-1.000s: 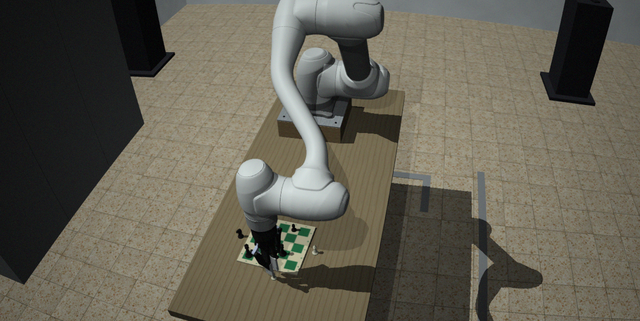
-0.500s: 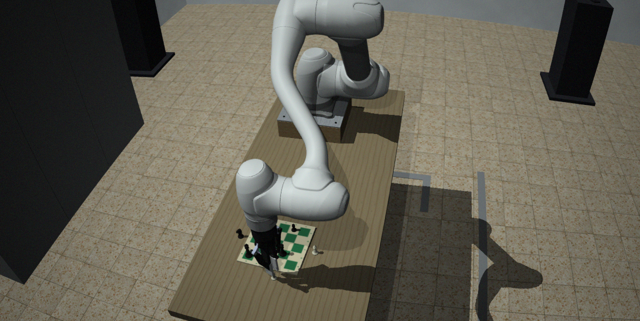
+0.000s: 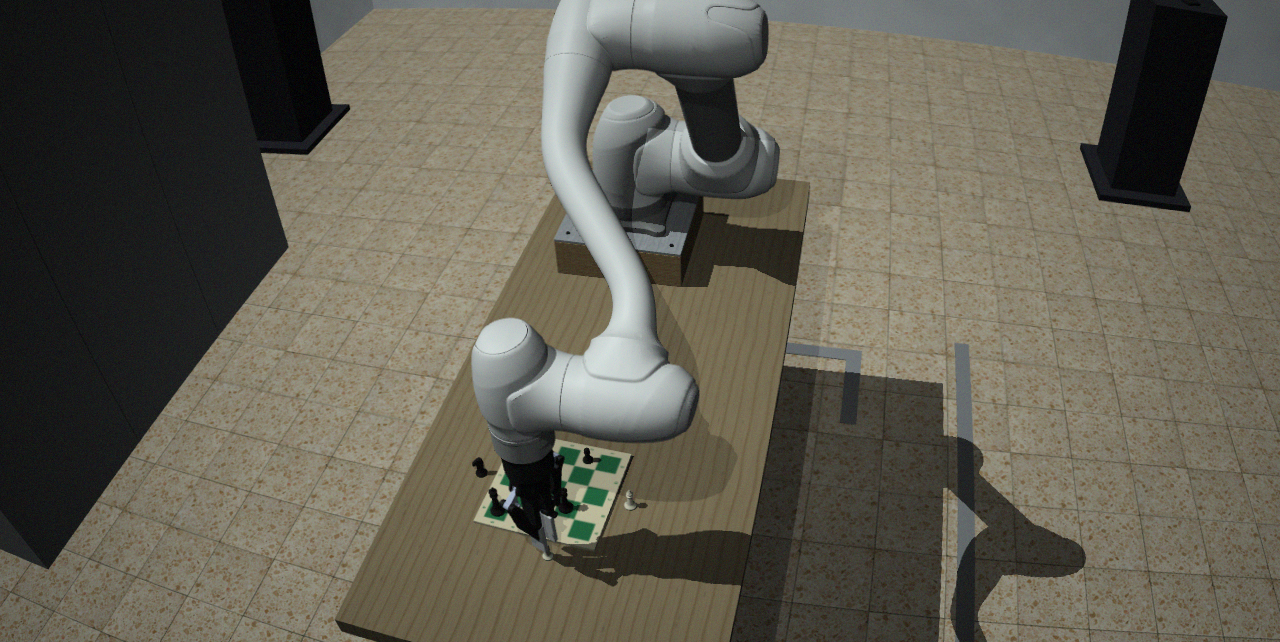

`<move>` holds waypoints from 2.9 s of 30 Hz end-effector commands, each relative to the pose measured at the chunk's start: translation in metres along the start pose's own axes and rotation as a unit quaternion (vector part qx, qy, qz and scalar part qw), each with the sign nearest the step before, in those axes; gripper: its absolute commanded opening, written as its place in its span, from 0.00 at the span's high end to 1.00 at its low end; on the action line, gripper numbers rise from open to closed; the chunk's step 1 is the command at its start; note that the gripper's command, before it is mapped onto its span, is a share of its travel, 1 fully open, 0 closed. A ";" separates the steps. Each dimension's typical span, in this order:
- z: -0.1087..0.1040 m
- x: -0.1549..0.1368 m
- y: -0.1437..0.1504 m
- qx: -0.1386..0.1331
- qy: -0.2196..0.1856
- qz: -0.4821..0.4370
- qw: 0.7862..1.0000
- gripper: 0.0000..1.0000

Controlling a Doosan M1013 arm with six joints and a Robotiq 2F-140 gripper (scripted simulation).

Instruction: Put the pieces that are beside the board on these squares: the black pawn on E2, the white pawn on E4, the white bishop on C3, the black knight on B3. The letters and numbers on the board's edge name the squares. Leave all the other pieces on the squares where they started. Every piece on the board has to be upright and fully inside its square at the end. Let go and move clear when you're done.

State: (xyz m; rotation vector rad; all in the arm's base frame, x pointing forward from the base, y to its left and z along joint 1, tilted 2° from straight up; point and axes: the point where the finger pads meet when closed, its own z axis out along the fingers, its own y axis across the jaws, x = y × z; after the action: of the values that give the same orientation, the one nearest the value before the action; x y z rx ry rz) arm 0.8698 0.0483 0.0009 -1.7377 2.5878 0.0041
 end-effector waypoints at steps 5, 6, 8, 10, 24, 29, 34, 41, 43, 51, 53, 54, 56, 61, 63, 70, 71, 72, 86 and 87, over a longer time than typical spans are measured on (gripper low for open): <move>0.001 0.003 -0.003 0.002 -0.002 0.002 1.000 0.80; 0.001 0.003 -0.003 0.002 -0.002 0.002 1.000 0.80; 0.001 0.003 -0.003 0.002 -0.002 0.002 1.000 0.80; 0.001 0.003 -0.003 0.002 -0.002 0.002 1.000 0.80; 0.001 0.003 -0.003 0.002 -0.002 0.002 1.000 0.80; 0.001 0.003 -0.003 0.002 -0.002 0.002 1.000 0.80; 0.001 0.003 -0.003 0.002 -0.002 0.002 1.000 0.80; 0.001 0.003 -0.003 0.002 -0.002 0.002 1.000 0.80; 0.001 0.003 -0.003 0.002 -0.002 0.002 1.000 0.80; 0.001 0.003 -0.003 0.002 -0.002 0.002 1.000 0.80; 0.001 0.003 -0.003 0.002 -0.002 0.002 1.000 0.80; 0.001 0.003 -0.003 0.002 -0.002 0.002 1.000 0.80; 0.001 0.003 -0.003 0.002 -0.002 0.002 1.000 0.80; 0.002 0.003 -0.003 0.002 -0.002 0.002 1.000 0.80; 0.002 0.003 -0.003 0.002 -0.002 0.002 1.000 0.80; 0.010 0.002 -0.003 0.002 -0.002 0.002 1.000 0.80; 0.012 0.002 -0.003 0.002 -0.002 0.002 1.000 0.80; 0.014 0.002 -0.003 0.002 -0.002 0.002 1.000 0.80; 0.033 0.002 -0.003 0.002 -0.002 0.002 1.000 0.80; 0.034 0.002 -0.003 0.002 -0.002 0.002 1.000 0.80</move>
State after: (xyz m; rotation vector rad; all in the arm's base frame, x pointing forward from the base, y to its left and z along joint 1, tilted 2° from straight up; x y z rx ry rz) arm 0.8721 0.0482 -0.0277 -1.7366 2.5871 0.0023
